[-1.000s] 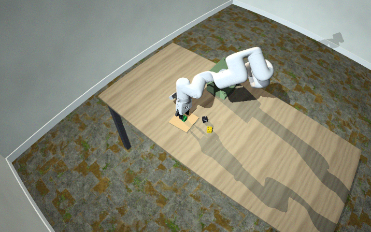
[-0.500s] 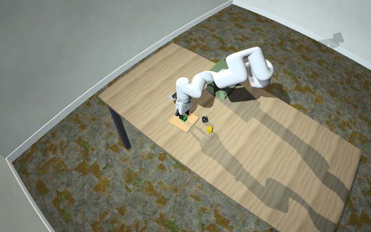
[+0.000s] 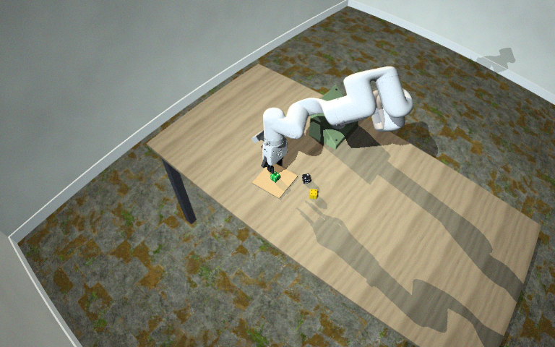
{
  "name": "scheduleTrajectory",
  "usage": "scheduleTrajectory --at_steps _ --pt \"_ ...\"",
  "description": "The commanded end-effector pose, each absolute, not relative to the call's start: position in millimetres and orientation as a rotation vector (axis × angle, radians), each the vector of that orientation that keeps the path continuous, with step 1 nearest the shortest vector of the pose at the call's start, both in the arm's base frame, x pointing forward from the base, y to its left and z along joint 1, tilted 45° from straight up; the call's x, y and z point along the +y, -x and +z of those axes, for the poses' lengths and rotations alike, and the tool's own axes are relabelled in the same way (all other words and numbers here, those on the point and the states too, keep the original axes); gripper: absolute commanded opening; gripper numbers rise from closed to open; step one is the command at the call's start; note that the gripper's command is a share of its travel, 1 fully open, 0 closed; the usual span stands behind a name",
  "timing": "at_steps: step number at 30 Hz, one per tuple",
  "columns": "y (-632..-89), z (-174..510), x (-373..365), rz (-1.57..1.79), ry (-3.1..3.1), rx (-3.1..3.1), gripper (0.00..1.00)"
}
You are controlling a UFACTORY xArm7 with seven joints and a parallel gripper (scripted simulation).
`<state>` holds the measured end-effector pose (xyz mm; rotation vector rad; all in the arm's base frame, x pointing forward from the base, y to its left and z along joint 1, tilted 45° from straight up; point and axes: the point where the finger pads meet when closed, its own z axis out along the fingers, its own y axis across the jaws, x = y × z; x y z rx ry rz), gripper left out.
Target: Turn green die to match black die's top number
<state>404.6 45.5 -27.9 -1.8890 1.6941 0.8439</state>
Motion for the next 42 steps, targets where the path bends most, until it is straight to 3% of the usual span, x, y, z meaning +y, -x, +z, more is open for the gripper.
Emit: scheduleTrajectory --at_steps 1,42 --pt "-406.2 -23.8 40.7 0.840 1.888 1.696 0.47" --pt "-405.5 -18.0 47.8 0.353 2.244 1.982 0.47"
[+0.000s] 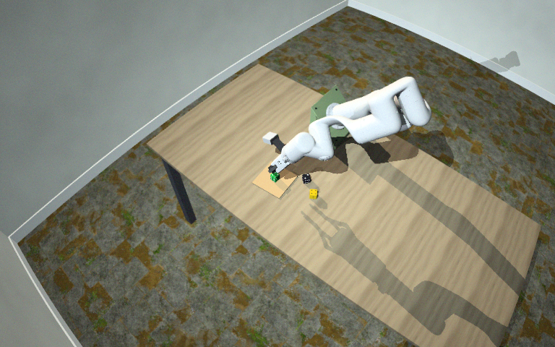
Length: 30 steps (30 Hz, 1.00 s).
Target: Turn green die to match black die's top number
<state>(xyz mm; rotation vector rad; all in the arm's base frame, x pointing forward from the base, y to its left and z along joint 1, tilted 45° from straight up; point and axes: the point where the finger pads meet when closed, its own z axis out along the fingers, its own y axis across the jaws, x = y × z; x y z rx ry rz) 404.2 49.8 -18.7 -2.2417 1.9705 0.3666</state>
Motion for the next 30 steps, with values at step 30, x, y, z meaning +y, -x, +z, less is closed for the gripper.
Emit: scheduleTrajectory --at_steps 30 --pt "-405.0 -17.3 52.6 0.062 2.395 2.099 0.47"
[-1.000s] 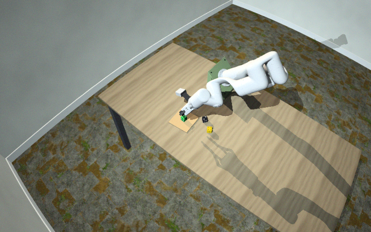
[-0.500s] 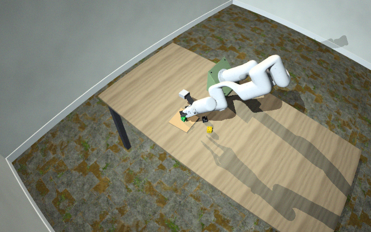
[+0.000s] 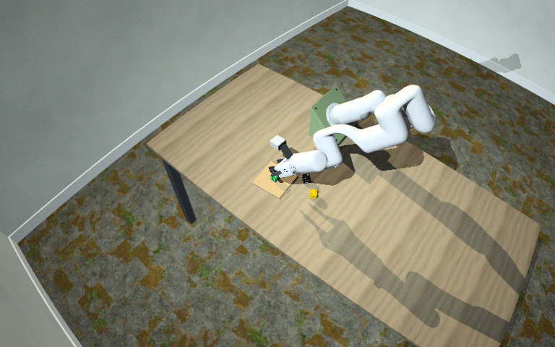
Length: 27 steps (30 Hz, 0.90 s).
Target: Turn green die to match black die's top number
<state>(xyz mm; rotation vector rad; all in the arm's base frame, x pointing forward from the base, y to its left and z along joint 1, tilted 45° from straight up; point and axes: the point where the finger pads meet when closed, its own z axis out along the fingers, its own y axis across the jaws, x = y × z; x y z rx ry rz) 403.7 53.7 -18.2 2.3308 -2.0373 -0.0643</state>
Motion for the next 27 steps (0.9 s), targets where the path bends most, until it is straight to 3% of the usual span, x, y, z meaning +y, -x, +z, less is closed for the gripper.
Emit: scheduleTrajectory --at_steps 1,27 --pt "-405 -17 53 -0.061 -2.330 -2.042 0.47" --pt "-402 -32 67 -0.061 -2.330 -2.042 0.47"
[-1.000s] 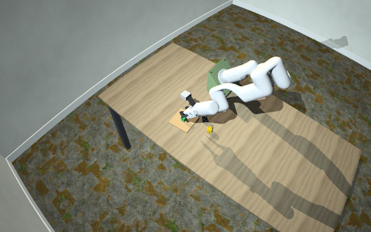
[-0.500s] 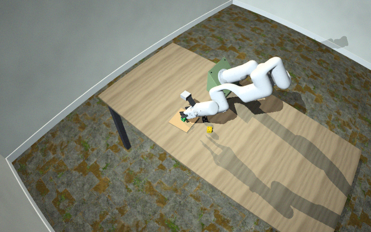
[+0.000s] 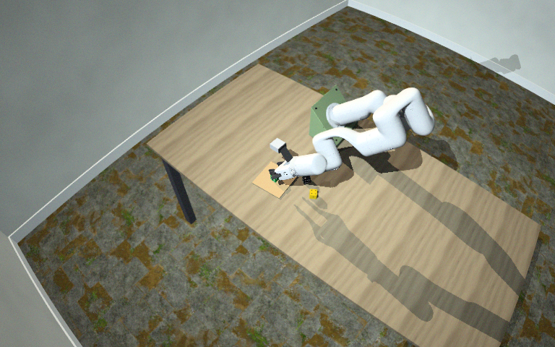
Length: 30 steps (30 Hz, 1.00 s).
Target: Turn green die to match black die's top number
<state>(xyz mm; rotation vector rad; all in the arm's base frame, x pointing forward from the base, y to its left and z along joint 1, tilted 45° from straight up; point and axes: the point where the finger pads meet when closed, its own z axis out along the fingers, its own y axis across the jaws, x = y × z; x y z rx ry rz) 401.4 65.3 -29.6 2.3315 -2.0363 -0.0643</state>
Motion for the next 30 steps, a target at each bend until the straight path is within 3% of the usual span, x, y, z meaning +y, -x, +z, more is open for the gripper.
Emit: scheduleTrajectory --at_steps 1,30 --pt "-402 -33 68 -0.061 -2.330 -2.042 0.47" --pt "-396 -63 98 -0.061 -2.330 -2.042 0.47"
